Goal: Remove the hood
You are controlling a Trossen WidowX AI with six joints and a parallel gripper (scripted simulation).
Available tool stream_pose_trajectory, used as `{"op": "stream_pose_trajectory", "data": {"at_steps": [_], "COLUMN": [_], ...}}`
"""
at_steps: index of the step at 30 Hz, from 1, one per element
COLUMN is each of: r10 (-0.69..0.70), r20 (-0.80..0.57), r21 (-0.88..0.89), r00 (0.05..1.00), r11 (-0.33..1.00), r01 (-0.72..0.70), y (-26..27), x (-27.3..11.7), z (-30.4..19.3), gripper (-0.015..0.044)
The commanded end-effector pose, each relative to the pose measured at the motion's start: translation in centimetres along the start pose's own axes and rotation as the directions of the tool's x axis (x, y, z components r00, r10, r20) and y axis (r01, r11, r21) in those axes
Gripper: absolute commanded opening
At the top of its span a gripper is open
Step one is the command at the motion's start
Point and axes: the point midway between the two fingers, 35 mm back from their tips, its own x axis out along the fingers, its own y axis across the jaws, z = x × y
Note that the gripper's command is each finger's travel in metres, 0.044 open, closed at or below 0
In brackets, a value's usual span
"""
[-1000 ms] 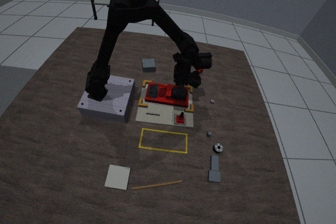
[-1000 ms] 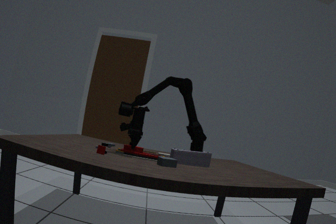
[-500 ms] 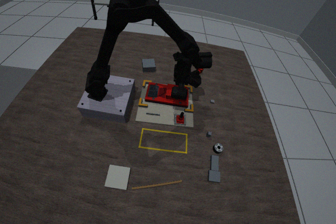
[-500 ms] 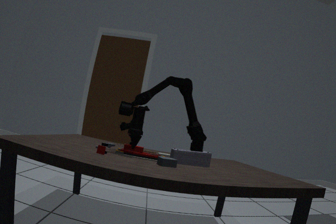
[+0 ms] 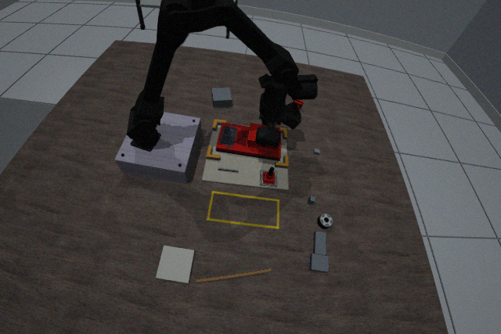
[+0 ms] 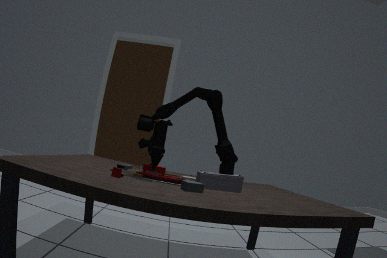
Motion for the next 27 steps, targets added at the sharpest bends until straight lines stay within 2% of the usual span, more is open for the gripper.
{"op": "stream_pose_trajectory", "data": {"at_steps": [1,20,27], "r10": [0.002,0.002,0.002], "r20": [0.005,0.005,0.005], "r21": [0.001,0.002,0.002], "r00": [1.0,1.0,1.0], "r11": [1.0,1.0,1.0], "r01": [-0.002,-0.002,-0.002], "y": [0.0,0.0,0.0], "x": [-0.5,-1.8,-4.2], "z": [0.1,0.1,0.1], "gripper": [0.0,0.0,0.0]}}
